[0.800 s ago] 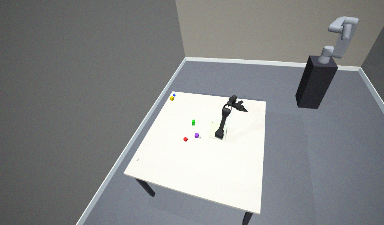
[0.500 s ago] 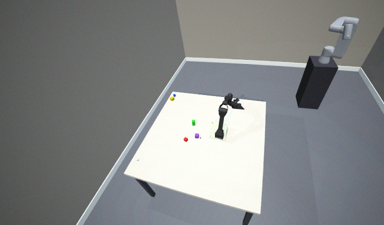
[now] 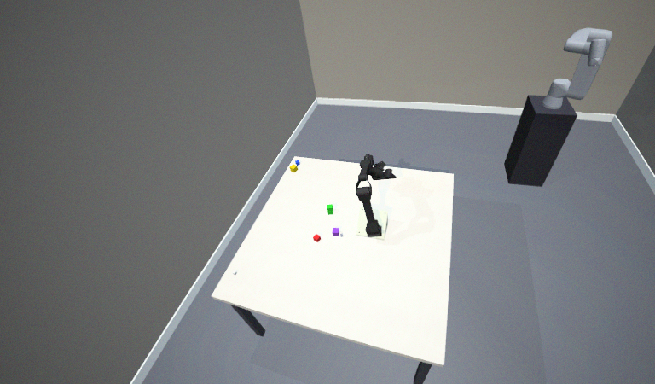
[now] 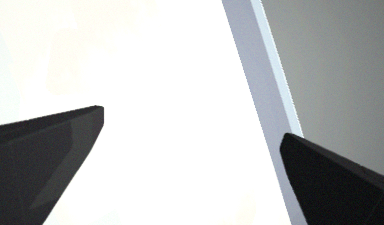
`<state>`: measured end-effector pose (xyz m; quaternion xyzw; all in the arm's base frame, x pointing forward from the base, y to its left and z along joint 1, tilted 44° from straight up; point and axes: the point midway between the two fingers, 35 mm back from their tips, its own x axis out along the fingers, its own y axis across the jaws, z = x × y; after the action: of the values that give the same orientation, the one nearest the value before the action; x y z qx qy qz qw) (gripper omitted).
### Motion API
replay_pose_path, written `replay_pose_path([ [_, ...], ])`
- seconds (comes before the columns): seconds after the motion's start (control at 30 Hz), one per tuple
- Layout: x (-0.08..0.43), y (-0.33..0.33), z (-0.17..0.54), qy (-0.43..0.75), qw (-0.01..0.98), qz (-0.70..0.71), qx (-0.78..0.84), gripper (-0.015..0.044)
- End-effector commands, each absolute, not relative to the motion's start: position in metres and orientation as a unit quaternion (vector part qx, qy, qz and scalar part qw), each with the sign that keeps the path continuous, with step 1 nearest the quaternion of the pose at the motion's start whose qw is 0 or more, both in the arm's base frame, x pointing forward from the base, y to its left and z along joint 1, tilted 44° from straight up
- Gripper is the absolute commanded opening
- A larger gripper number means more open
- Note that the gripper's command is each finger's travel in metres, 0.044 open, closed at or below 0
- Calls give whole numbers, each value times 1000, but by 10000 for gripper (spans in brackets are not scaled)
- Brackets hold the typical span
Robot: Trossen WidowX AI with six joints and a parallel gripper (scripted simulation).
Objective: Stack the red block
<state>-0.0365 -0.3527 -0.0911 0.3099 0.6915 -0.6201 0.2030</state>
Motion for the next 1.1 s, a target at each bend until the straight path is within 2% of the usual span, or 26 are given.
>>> replay_pose_path([
  [0.0,5,-354,-80,690,255,-595,324,440],
  [0.27,108,-333,-55,693,372,-503,358,440],
  [0.57,211,-277,-16,700,484,-371,372,440],
  [1.07,328,-126,72,698,604,-77,377,440],
])
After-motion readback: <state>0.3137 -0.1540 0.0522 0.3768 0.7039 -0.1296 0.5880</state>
